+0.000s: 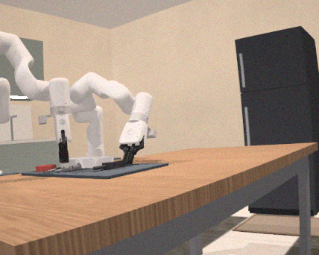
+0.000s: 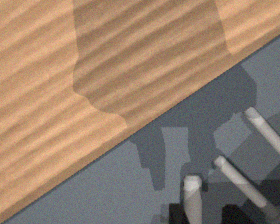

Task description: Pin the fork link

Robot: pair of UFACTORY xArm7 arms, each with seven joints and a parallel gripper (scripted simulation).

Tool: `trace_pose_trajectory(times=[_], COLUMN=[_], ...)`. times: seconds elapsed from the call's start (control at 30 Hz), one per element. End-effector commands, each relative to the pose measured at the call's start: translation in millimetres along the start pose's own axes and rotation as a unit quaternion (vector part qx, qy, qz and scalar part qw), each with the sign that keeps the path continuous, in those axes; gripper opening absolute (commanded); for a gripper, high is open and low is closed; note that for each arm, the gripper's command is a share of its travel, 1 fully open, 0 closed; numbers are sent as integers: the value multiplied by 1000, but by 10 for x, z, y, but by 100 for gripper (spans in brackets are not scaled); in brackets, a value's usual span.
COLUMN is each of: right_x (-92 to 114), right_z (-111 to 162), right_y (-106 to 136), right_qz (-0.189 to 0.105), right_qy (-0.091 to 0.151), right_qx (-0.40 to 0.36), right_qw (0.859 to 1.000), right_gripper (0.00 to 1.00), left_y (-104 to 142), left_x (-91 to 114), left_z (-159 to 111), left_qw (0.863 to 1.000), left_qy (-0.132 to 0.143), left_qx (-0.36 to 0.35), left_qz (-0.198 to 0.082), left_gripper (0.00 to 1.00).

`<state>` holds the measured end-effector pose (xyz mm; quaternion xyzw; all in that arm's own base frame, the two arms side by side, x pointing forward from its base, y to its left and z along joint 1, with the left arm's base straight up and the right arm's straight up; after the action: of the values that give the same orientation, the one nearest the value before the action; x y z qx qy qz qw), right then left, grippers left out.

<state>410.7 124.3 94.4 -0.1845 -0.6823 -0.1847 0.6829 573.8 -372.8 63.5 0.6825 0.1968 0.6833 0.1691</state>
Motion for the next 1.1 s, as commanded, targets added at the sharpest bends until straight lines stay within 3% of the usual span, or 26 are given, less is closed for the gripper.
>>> trace_pose_trajectory(times=[0.0,1.07], right_x=[-34,-296], right_z=[-12,-11], right_y=[14,25], right_qz=[-1,-1], right_qy=[-2,-2], right_qx=[0,0], right_qw=[1000,1000], right_gripper=[26,26], left_y=[17,17], left_x=[20,20], left_z=[11,11], left_qw=[1000,1000], left_qy=[2,2], left_qx=[-1,-1], left_qz=[-1,-1], left_gripper=[0,0])
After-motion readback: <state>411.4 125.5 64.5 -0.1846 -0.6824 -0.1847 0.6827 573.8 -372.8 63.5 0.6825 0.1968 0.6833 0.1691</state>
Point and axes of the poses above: on each arm, the point where the finger pads meet when closed, its own x axis back along the fingers, its own z axis across the jaws, y = z × x, the point moved 3 cm from there along x, back along the fingers, and after that the axes turned 1 degree about x, right-handed, at the moved point
